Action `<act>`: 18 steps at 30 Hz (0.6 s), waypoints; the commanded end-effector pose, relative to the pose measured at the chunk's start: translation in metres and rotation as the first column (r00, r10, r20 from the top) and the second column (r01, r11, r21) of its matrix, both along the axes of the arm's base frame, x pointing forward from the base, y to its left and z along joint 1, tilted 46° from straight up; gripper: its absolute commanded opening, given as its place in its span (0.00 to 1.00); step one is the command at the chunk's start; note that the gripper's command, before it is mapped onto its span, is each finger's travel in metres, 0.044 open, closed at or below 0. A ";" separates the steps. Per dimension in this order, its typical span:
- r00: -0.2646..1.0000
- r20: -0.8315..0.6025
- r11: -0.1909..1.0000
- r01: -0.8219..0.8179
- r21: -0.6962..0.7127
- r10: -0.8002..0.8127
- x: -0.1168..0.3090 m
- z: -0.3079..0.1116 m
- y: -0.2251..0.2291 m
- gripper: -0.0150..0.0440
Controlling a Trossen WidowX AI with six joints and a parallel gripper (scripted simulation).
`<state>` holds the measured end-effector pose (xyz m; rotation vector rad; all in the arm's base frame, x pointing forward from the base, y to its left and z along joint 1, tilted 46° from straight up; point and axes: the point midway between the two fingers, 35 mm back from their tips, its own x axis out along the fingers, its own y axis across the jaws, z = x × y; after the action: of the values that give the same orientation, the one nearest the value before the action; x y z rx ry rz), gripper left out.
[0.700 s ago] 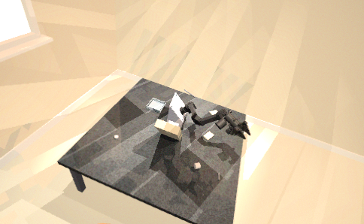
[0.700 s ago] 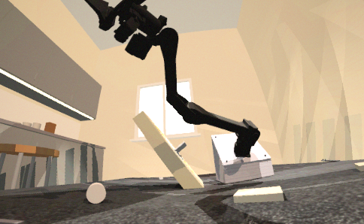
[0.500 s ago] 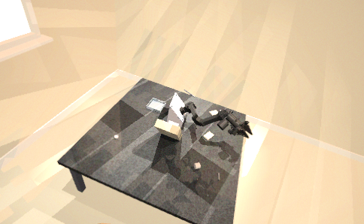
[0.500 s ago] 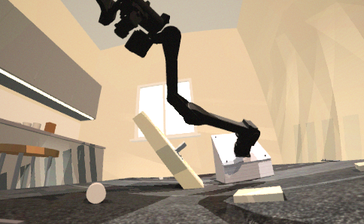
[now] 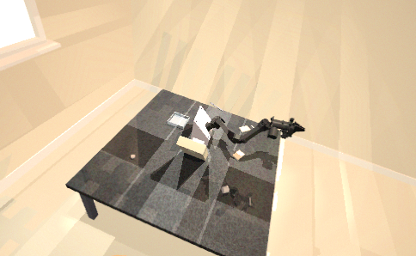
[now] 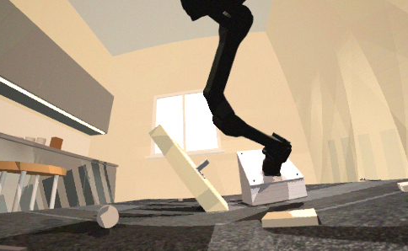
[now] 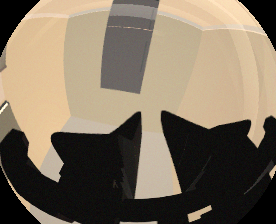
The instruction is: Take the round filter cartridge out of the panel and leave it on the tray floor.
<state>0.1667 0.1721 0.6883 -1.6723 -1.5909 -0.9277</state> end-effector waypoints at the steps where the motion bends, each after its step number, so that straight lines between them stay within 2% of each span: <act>1: 0.997 0.042 0.993 -0.072 0.097 0.069 -0.037 0.013 -0.016 0.41; 9: 0.935 0.212 0.874 -0.343 0.345 0.284 -0.146 0.031 -0.096 0.41; 18: 0.782 0.435 0.560 -0.623 0.546 0.446 -0.223 0.009 -0.224 0.41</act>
<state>-0.0382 -0.0070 0.7096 -0.6920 -1.5563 -1.1924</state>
